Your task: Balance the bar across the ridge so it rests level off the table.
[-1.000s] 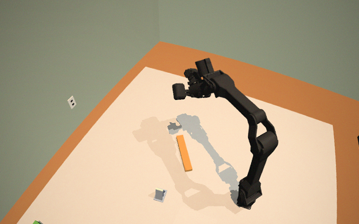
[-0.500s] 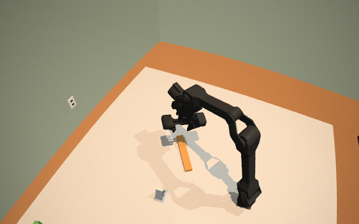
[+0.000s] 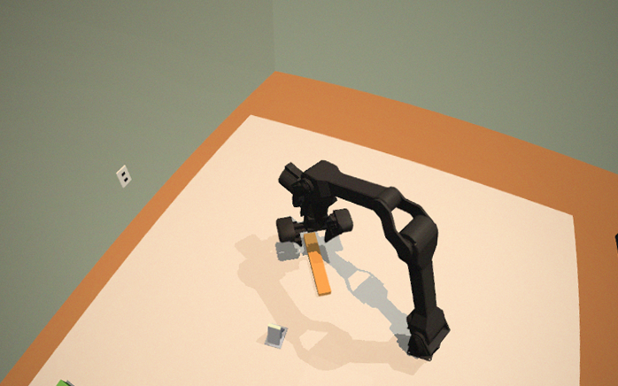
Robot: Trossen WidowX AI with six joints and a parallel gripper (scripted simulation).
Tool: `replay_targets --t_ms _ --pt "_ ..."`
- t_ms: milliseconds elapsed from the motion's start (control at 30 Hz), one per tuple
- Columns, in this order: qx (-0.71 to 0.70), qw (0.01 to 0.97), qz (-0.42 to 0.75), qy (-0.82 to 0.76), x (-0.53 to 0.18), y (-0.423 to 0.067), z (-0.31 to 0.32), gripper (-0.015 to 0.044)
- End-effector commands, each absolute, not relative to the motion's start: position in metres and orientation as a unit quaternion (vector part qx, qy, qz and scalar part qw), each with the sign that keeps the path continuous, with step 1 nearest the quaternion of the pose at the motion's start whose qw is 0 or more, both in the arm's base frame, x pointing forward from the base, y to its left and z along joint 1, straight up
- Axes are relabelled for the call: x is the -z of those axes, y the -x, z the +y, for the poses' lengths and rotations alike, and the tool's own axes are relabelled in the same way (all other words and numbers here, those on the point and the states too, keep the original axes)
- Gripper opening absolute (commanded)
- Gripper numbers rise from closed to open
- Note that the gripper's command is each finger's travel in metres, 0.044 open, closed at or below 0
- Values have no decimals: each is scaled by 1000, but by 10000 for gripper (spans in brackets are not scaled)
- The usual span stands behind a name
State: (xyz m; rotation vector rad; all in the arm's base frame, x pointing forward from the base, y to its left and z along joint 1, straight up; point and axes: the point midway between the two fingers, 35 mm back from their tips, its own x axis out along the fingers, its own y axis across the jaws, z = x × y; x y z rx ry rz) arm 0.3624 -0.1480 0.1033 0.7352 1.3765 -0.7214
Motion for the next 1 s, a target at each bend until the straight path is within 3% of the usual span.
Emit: replay_targets --t_ms 0,967 --pt "321 643 615 -324 -80 -358 -147 315" --pt "321 643 615 -324 -54 -359 -147 315"
